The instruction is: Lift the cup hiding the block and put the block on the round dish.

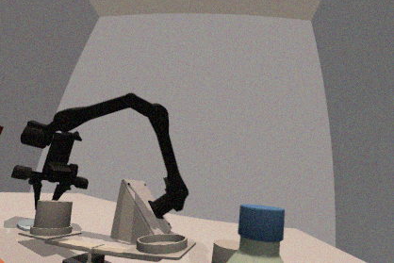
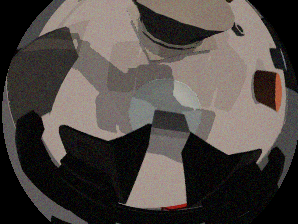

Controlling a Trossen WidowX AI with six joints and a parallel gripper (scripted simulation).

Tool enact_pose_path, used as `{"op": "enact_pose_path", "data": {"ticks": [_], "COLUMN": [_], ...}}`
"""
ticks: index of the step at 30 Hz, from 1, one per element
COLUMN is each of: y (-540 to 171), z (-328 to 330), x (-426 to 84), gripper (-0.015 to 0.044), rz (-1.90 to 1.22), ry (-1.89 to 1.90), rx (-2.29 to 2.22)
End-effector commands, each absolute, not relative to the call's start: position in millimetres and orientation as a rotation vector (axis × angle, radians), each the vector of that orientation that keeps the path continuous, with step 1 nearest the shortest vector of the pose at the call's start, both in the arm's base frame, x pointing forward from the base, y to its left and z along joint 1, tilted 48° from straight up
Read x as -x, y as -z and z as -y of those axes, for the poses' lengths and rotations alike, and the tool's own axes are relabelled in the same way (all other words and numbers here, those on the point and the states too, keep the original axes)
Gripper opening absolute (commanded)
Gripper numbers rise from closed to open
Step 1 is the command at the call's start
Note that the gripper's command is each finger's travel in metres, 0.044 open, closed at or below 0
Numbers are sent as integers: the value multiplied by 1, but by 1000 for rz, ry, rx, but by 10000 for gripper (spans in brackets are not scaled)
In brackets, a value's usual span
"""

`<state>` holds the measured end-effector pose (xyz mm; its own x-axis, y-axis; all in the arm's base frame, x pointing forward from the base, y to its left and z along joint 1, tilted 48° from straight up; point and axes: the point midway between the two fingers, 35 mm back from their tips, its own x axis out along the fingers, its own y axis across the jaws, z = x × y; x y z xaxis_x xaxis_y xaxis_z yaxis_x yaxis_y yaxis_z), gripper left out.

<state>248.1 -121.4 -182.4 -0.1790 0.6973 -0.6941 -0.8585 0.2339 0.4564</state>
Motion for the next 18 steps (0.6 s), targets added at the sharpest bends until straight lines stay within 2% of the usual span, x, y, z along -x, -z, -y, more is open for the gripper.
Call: {"op": "enact_pose_path", "data": {"ticks": [1,18], "y": [189,202], "z": [114,100], "x": [-246,-242], "gripper": [0,0], "rz": [-1056,-1055], "ry": [-1395,-1395], "rx": [193,192]}}
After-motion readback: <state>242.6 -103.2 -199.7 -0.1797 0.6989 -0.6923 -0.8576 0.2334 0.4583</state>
